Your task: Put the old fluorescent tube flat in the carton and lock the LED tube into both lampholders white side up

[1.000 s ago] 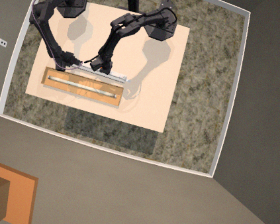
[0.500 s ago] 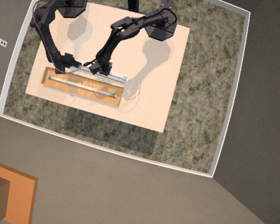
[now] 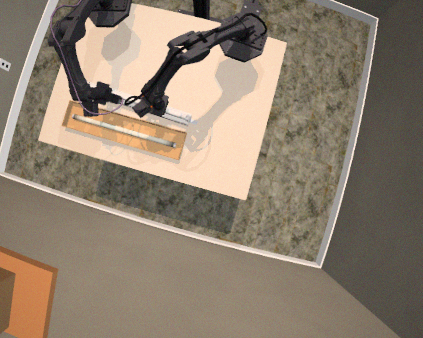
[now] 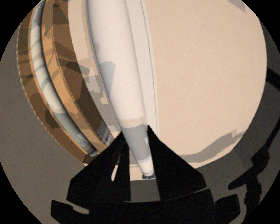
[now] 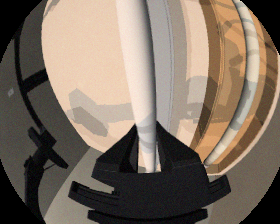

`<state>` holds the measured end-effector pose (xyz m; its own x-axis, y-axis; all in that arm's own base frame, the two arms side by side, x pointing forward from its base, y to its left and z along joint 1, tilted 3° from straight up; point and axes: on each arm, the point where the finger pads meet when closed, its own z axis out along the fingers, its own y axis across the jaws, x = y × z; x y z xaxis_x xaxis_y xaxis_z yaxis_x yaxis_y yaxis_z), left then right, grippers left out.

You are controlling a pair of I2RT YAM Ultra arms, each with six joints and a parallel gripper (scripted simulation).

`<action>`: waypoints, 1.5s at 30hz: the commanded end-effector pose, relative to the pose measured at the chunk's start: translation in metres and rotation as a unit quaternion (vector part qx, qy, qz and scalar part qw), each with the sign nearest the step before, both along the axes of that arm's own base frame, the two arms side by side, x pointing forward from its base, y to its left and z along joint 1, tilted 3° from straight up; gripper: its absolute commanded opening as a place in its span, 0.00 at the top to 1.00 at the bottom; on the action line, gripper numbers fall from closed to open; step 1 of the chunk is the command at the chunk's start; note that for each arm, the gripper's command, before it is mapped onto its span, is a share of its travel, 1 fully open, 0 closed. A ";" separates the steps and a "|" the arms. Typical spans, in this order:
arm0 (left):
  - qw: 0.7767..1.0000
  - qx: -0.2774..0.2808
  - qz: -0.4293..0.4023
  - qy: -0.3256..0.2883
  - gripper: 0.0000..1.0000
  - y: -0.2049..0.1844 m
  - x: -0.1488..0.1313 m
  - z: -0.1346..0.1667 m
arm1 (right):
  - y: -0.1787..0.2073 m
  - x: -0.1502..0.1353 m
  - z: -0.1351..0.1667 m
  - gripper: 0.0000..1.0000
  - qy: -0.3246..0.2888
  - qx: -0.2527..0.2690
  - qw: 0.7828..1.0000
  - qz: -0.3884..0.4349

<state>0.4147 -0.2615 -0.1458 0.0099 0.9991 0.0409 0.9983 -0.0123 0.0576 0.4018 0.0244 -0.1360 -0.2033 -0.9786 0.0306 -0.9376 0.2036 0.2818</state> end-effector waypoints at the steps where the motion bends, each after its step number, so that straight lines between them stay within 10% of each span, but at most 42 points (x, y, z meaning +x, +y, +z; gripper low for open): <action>1: 1.000 -0.010 0.006 0.013 0.89 0.002 0.009 0.005 | -0.003 0.010 0.006 0.89 -0.001 0.013 1.000 -0.006; 25: 1.000 -0.009 0.007 0.022 0.89 0.001 0.022 0.004 | 0.000 0.031 0.013 0.89 -0.007 0.022 1.000 -0.004; 26: 1.000 -0.011 0.007 0.019 0.51 0.000 0.023 0.006 | 0.000 0.034 0.016 0.89 -0.011 0.022 1.000 -0.003; 42: 1.000 -0.013 -0.004 0.026 0.51 -0.011 0.014 0.010 | 0.002 0.035 0.017 0.89 -0.014 0.022 1.000 -0.002; 43: 1.000 -0.012 -0.004 0.026 0.51 -0.011 0.014 0.010 | 0.002 0.035 0.017 0.51 -0.014 0.022 1.000 -0.002; 45: 1.000 -0.012 -0.004 0.028 0.51 -0.010 0.013 0.010 | 0.002 0.032 0.016 0.51 -0.010 0.022 1.000 -0.002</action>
